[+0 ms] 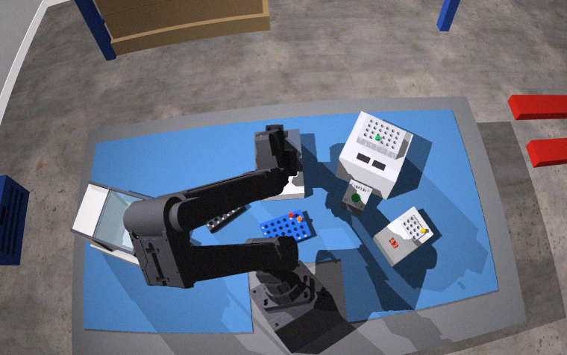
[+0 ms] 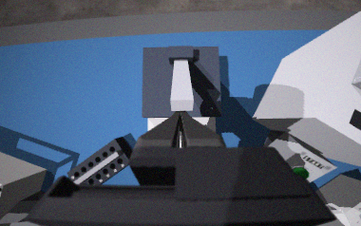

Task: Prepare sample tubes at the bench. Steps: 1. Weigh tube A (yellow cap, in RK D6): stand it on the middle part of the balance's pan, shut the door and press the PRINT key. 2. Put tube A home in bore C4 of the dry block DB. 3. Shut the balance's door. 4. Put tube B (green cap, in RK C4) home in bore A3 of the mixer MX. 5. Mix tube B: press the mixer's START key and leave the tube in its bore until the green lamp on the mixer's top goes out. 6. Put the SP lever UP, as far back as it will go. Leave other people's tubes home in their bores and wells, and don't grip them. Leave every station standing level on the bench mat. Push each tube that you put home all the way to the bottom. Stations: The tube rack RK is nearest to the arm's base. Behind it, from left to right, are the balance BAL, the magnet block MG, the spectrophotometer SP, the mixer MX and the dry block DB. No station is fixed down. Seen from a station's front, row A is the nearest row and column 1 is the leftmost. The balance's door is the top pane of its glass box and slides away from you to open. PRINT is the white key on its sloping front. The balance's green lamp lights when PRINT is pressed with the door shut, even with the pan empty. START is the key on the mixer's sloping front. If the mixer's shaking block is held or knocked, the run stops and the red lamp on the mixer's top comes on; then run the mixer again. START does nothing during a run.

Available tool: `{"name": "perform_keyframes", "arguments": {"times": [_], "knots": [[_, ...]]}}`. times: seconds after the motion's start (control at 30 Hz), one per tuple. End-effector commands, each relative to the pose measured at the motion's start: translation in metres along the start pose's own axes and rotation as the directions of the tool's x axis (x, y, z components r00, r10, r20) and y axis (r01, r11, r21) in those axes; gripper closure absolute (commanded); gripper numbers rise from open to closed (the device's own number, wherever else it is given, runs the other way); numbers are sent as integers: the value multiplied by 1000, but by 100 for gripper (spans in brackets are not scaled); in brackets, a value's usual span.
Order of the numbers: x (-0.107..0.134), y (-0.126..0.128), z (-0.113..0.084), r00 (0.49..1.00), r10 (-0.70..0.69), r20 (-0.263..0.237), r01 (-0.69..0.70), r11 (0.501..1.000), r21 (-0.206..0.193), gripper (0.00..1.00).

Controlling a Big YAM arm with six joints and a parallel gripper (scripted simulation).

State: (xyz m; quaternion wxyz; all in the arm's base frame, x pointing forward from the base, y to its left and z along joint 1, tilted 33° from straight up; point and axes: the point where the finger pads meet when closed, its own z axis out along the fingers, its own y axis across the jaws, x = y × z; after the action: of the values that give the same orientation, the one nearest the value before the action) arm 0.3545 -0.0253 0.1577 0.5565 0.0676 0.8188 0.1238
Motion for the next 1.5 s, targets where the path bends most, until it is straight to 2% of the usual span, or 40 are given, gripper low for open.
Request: {"name": "perform_keyframes", "arguments": {"times": [0.0,1.23,1.27,1.37,1.4,1.47], "knots": [[-12,-2,-2,999,-24,42,24,1000,4,100],[-15,1,0,999,-15,34,15,1000,-4,100],[-26,0,-3,997,-33,67,33,999,1,100],[-31,0,-3,998,-31,61,31,1000,1,100],[-28,-1,-1,999,-25,44,25,1000,3,100],[-33,0,-3,998,-27,51,27,1000,3,100]]}}
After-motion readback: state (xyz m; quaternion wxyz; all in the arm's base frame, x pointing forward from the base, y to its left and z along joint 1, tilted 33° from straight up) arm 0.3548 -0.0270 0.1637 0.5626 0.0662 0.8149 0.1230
